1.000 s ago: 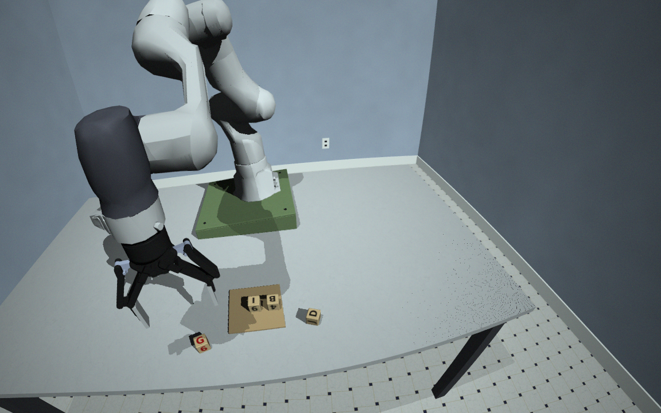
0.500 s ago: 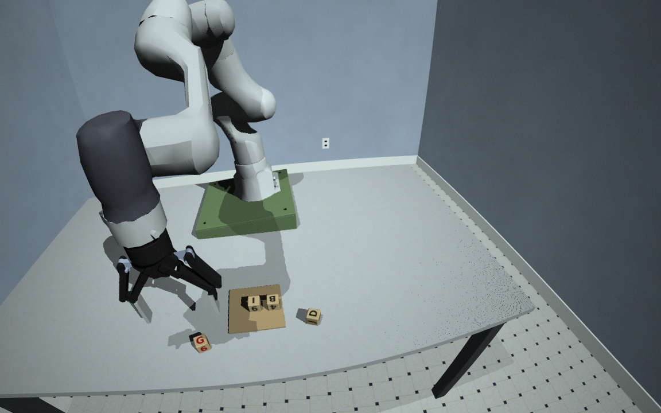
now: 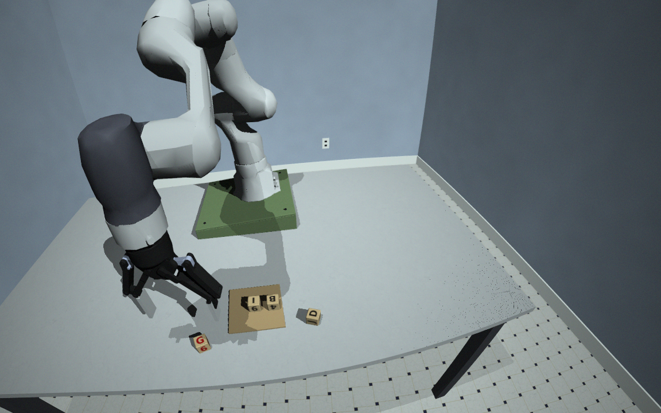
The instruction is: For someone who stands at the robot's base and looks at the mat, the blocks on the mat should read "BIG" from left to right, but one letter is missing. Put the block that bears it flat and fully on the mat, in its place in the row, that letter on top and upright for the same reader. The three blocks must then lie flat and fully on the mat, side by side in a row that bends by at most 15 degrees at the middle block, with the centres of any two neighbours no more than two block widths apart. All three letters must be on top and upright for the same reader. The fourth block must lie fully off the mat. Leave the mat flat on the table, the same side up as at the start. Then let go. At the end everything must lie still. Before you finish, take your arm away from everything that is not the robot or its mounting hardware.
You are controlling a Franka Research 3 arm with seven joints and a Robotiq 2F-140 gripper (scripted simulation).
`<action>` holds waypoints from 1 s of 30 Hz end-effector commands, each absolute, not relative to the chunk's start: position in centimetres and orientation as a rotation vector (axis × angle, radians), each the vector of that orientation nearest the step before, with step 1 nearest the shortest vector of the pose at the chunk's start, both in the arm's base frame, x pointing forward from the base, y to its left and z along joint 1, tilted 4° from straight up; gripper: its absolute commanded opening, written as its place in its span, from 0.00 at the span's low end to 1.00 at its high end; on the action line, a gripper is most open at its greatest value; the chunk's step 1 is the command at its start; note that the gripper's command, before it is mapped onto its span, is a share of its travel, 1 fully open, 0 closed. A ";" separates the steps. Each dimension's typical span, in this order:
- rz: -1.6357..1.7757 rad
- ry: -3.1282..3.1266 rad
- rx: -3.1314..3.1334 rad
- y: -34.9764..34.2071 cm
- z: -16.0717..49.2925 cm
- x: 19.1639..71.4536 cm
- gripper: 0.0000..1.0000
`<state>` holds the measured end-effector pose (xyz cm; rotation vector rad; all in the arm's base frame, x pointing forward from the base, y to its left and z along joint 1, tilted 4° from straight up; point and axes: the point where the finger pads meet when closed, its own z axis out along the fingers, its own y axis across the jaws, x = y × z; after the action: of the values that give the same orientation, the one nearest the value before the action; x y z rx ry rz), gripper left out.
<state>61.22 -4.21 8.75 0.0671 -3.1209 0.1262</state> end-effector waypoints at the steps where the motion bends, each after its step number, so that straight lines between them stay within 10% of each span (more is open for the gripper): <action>1: 0.121 -3.129 -0.150 -4.1 8.7 61.3 1.00; 30: 0.118 -3.046 -0.795 -4.1 7.9 61.3 1.00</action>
<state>61.25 -4.22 8.05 -0.6032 -3.0830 0.1255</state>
